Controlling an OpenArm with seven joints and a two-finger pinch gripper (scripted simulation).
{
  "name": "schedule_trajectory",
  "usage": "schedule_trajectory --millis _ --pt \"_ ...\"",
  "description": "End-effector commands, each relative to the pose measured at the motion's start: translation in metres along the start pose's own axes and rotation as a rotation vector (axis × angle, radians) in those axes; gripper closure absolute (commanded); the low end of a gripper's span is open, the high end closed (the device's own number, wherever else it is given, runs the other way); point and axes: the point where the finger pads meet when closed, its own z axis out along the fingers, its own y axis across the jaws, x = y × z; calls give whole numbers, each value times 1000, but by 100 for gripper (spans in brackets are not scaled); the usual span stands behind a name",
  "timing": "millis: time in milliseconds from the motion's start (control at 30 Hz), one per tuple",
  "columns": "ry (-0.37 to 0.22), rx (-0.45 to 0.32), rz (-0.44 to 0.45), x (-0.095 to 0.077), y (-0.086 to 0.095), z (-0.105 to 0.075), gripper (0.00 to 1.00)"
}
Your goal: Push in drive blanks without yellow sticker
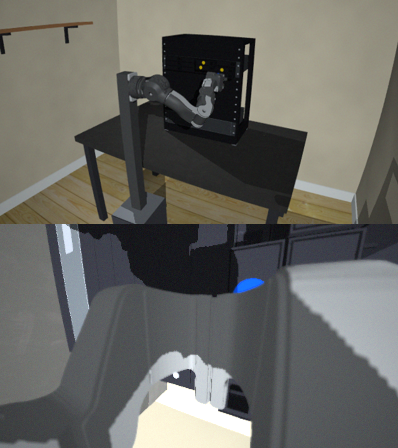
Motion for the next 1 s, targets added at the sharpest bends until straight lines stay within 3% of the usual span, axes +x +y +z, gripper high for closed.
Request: schedule_trajectory --millis 0,967 --pt "4 -4 -1 1 0 1 100" --pt "4 -4 -1 3 -3 3 100"
